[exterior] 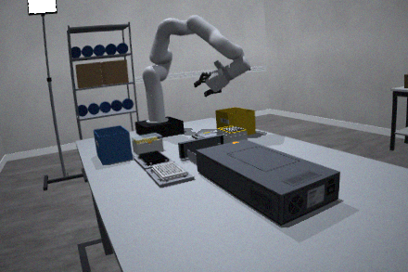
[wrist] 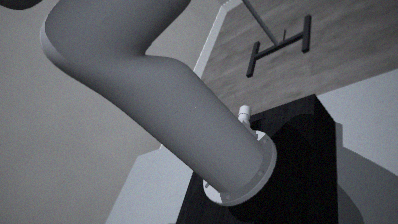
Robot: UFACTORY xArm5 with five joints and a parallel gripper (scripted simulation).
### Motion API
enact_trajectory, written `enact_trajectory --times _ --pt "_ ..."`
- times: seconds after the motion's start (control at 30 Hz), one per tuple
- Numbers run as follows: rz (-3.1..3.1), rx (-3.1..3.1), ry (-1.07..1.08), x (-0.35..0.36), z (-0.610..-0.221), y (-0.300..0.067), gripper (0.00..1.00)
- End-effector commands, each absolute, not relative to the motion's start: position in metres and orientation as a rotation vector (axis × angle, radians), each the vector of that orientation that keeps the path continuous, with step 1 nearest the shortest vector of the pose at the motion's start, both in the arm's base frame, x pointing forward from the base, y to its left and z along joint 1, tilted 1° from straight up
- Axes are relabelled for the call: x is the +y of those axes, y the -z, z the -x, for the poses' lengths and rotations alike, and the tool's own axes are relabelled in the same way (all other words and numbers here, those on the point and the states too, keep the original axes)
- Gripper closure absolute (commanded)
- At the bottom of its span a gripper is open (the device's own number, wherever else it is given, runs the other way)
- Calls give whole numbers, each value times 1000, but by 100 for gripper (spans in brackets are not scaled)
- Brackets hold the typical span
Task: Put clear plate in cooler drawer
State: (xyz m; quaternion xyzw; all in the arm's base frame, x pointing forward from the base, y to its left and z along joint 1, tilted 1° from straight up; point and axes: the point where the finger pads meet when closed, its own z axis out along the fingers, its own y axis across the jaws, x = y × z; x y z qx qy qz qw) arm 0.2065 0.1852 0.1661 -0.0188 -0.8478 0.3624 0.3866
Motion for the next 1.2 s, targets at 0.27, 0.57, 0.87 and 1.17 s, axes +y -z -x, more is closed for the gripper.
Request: enact_trajectory --times 0.27,0.57,0.87,1.17 --pt "48 -2162 -920 186 -207 -167 0" --pt "86 -2176 -922 184 -212 -167 0" --pt "433 -2275 -932 176 -230 -168 0" --pt "699 -2307 -926 166 -250 -169 0"
